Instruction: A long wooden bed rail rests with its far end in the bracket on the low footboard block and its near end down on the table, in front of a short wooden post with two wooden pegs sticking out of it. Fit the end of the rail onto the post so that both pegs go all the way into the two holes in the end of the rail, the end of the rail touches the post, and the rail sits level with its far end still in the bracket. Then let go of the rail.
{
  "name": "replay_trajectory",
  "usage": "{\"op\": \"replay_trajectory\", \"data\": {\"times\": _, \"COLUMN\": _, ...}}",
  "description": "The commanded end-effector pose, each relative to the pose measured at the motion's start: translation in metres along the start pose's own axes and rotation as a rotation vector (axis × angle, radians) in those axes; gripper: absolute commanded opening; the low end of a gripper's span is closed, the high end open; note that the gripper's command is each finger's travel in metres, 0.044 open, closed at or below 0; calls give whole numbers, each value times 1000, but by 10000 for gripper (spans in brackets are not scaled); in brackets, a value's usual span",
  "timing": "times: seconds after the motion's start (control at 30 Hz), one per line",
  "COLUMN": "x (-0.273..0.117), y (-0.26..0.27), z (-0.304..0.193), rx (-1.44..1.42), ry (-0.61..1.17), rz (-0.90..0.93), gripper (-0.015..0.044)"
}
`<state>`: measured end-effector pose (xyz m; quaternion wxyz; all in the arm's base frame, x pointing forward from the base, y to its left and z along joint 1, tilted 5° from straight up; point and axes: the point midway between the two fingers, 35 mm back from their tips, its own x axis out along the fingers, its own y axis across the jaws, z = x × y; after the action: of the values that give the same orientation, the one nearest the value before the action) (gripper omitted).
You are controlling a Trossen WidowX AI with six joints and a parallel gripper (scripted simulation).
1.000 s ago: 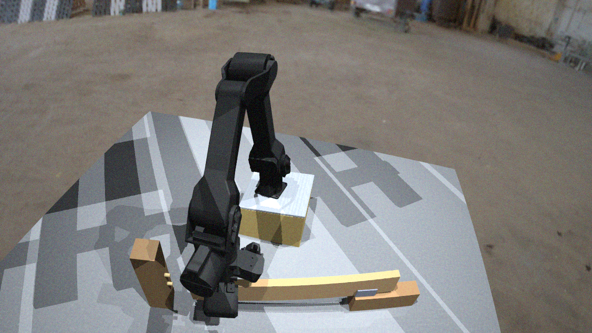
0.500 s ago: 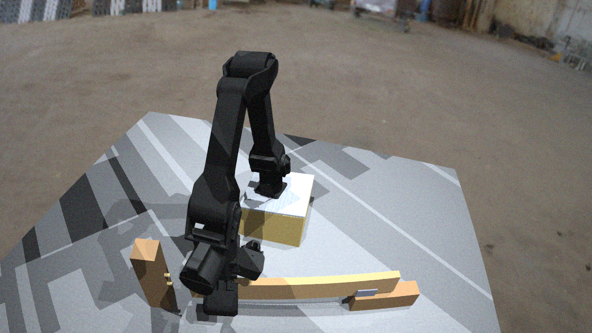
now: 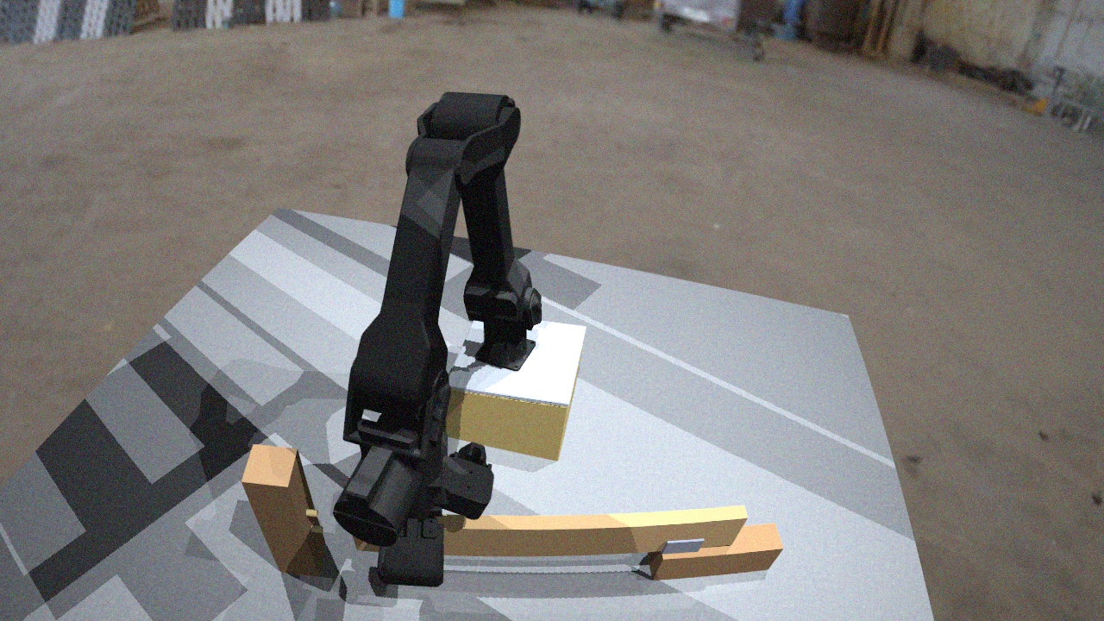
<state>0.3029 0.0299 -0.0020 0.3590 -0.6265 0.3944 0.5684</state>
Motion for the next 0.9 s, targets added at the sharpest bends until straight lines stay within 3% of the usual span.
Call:
{"op": "replay_trajectory", "data": {"times": 0.0, "x": -7, "y": -3, "z": 0, "rx": 2, "ry": -5, "rz": -17, "gripper": 0}}
{"op": "replay_trajectory", "data": {"times": 0.87, "x": -13, "y": -3, "z": 0, "rx": 2, "ry": -5, "rz": -17, "gripper": 0}}
